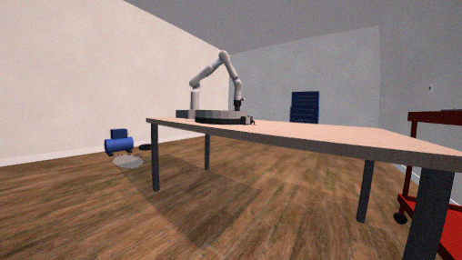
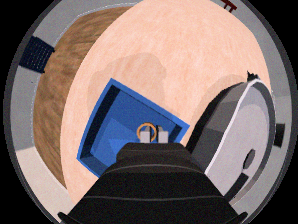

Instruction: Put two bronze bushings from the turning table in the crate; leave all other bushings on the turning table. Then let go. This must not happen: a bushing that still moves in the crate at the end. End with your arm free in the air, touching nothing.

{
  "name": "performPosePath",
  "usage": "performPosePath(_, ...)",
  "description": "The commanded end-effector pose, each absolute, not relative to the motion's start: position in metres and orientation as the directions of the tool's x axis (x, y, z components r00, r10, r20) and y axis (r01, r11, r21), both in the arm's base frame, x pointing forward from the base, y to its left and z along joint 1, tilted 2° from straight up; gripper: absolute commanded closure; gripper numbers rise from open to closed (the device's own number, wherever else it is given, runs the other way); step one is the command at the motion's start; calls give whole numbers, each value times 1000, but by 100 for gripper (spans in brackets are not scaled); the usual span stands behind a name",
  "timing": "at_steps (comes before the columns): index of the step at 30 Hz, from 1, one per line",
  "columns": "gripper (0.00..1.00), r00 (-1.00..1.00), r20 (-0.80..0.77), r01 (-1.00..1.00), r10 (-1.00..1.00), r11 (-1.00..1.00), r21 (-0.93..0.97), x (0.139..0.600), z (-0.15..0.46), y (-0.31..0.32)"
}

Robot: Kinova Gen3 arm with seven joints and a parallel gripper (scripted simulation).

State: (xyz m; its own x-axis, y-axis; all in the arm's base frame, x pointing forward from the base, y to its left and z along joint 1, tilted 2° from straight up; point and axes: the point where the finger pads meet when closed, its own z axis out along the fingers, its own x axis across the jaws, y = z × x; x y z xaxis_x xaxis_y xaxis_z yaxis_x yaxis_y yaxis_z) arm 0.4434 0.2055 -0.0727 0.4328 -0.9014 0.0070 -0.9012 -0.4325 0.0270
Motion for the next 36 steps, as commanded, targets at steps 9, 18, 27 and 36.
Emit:
performPosePath(9, 100, 433, 7, -901, -901, -433, 28, 443, -74, 206)
performPosePath(18, 100, 433, 7, -901, -901, -433, 29, 443, -76, 206)
performPosePath(27, 58, 433, 7, -901, -901, -433, 29, 443, -76, 206)
performPosePath(36, 58, 433, 7, -901, -901, -433, 29, 443, -76, 206)
